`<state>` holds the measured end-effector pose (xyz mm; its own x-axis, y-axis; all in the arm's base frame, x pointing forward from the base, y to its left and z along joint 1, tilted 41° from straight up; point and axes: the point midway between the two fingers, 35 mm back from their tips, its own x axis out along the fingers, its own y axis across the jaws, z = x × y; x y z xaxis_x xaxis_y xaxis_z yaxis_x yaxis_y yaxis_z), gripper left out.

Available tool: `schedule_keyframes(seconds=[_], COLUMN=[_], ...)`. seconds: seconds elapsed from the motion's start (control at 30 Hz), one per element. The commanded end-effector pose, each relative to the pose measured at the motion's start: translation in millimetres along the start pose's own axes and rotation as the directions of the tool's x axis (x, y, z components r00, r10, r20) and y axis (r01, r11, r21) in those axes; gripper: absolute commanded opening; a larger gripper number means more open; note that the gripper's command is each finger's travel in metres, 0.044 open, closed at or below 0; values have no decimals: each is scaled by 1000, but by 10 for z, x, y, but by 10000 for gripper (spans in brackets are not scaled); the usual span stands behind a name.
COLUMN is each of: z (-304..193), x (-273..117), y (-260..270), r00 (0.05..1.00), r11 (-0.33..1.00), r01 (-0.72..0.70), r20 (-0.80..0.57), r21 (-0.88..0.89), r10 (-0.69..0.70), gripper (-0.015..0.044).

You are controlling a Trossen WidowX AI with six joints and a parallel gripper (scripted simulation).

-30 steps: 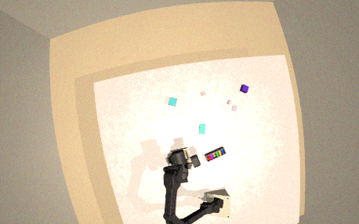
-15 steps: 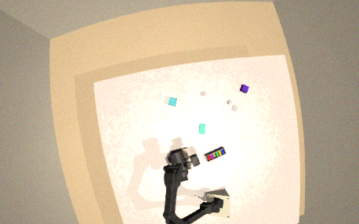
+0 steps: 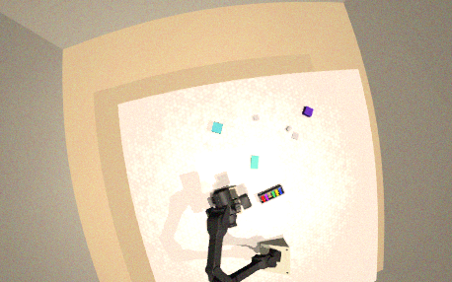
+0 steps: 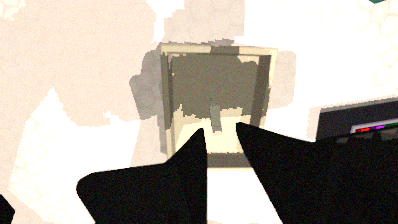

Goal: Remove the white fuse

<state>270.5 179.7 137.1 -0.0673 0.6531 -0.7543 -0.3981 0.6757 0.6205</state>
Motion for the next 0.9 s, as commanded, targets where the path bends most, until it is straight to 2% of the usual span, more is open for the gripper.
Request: schedule_keyframes(seconds=[0.0,0.13,0.27,0.87], z=[1,2,-10,-10], x=[-3,-32,-366,-347], y=[1,-1,-9,-18], r00=[1000,1000,1000,1000], r11=[1000,1000,1000,1000], r01=[0,1,5,9], r20=[0,0,-5,-6], r21=[-1,0,7,13], r10=[0,-1,-5,-8], gripper=[236,330,330,330])
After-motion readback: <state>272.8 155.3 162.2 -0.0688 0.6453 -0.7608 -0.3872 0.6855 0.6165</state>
